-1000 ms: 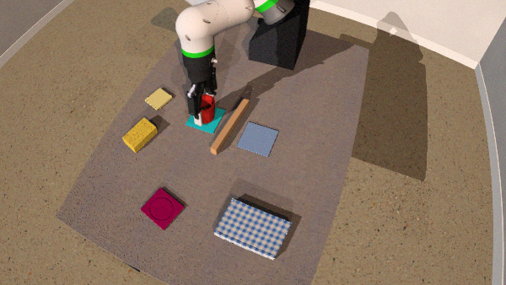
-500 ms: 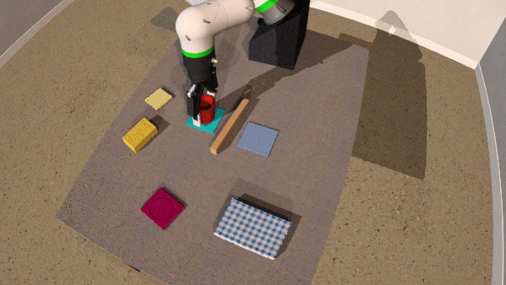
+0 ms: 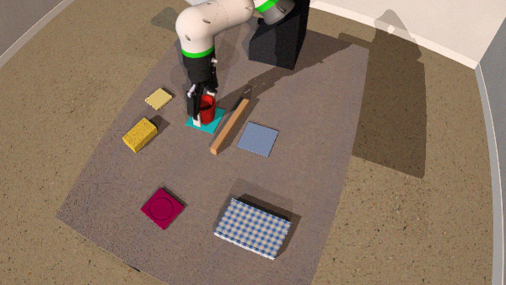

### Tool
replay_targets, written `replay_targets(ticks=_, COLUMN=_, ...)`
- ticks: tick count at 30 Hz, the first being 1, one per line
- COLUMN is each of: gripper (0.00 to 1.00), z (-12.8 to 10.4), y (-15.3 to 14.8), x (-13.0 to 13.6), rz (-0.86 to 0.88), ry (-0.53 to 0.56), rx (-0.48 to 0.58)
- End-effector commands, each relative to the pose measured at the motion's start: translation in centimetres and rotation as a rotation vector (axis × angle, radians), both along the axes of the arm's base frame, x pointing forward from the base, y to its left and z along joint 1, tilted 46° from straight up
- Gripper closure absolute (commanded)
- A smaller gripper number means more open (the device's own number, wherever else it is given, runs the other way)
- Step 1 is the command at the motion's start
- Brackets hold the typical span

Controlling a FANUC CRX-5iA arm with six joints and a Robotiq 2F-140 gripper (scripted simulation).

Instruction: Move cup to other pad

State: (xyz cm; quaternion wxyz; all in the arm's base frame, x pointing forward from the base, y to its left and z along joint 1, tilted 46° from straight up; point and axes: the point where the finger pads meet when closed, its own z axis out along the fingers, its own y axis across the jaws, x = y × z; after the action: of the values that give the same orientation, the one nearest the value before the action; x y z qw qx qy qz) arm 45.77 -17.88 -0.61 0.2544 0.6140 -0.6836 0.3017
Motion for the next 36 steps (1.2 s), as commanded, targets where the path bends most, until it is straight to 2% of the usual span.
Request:
replay_targets(ticks=1, gripper=0.41, z=0.0, y=0.0, x=0.0, rz=0.000, ry=0.000, rx=0.000)
replay_targets(ticks=22, gripper=0.41, z=0.8, y=0.9, x=0.0, rz=0.000, ry=0.000, rx=0.000)
replay_targets(ticks=36, gripper=0.41, z=4.0, y=4.2, x=-0.1, rz=0.000, ry=0.000, rx=0.000)
